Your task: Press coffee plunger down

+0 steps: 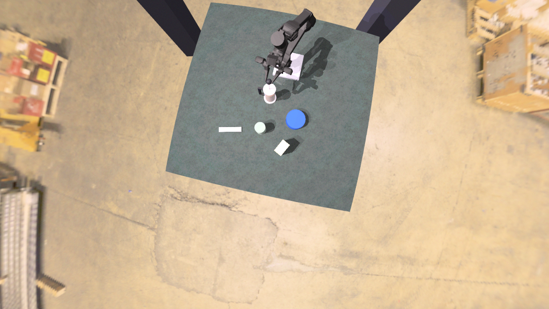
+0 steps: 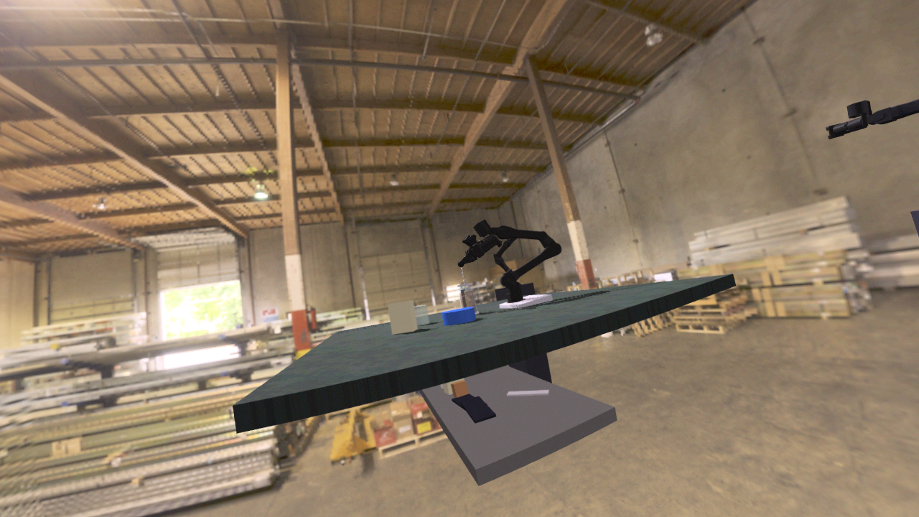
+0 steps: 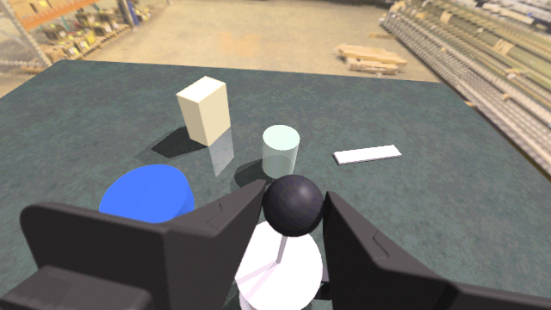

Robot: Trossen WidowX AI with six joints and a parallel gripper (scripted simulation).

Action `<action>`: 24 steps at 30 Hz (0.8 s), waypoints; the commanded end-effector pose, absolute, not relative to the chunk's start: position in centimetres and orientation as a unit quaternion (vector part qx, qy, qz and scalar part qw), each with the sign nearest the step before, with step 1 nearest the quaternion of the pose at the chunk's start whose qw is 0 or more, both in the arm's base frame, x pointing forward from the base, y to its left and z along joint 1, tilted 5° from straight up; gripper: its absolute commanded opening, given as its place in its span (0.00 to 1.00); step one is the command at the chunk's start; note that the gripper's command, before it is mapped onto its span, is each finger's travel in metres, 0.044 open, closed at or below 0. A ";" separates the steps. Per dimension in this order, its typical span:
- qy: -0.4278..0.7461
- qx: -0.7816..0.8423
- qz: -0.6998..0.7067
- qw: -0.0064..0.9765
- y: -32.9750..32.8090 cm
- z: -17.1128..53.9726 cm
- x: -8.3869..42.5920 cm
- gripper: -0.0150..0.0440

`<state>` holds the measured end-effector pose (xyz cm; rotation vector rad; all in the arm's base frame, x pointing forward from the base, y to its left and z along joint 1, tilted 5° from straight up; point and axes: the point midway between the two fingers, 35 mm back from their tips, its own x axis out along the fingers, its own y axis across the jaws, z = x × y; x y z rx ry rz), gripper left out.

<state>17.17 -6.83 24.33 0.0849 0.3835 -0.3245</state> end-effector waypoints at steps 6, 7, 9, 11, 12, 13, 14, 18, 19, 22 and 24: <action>0.214 0.053 -0.159 0.962 -6.9 21.2 17.4 0.46; 0.214 0.053 -0.159 0.962 -6.9 21.1 17.5 0.46; 0.214 0.053 -0.159 0.962 -6.9 20.8 17.5 0.46; 0.214 0.053 -0.158 0.962 -6.9 20.4 17.5 0.46; 0.214 0.053 -0.158 0.962 -6.9 20.3 17.6 0.46; 0.214 0.053 -0.158 0.962 -6.9 20.1 17.6 0.46; 0.214 0.053 -0.158 0.962 -6.9 20.0 17.6 0.46; 0.214 0.053 -0.158 0.962 -6.9 19.3 17.7 0.46; 0.214 0.053 -0.158 0.962 -6.9 19.2 17.7 0.46; 0.214 0.053 -0.158 0.962 -6.9 18.7 17.8 0.46; 0.214 0.053 -0.158 0.963 -6.9 18.4 17.9 0.46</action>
